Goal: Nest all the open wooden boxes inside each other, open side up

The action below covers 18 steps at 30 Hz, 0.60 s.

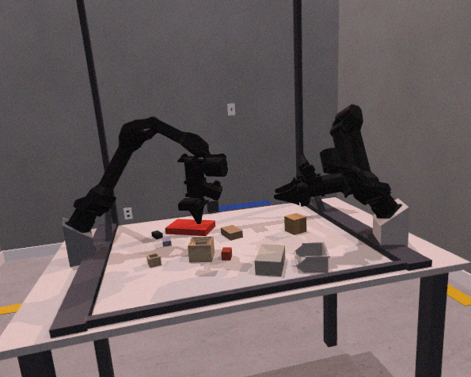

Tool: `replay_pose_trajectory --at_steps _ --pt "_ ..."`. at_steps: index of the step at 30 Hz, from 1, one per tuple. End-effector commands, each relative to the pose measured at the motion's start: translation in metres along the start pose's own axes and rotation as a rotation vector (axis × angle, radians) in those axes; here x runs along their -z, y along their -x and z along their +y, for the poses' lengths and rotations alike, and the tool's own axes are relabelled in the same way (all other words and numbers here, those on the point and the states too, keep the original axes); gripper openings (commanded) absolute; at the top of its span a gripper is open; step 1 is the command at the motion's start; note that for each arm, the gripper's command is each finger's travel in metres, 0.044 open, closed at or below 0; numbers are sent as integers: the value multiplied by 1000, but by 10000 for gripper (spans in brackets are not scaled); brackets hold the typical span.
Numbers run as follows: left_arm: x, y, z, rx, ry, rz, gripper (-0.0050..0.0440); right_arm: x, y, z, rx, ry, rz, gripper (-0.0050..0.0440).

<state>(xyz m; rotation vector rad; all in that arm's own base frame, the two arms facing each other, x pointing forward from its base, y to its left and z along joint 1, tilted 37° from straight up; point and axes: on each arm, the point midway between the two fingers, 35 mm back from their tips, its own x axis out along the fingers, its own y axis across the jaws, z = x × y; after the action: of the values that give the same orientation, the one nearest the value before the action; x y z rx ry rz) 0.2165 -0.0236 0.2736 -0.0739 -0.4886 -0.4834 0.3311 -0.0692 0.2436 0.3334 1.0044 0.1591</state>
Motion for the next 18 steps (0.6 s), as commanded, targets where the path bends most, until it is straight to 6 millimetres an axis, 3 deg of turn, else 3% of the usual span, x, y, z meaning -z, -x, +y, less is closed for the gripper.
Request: replay_pose_trajectory --at_steps 1,10,18 --pt "0 0 0 1 5 1 400 -3 10 3 1 38 -25 -50" --pt "1 -6 10 -24 9 22 400 2 9 1 3 55 -25 -50" --pt "11 -23 40 -110 47 131 400 15 2 -8 4 125 -23 -50"
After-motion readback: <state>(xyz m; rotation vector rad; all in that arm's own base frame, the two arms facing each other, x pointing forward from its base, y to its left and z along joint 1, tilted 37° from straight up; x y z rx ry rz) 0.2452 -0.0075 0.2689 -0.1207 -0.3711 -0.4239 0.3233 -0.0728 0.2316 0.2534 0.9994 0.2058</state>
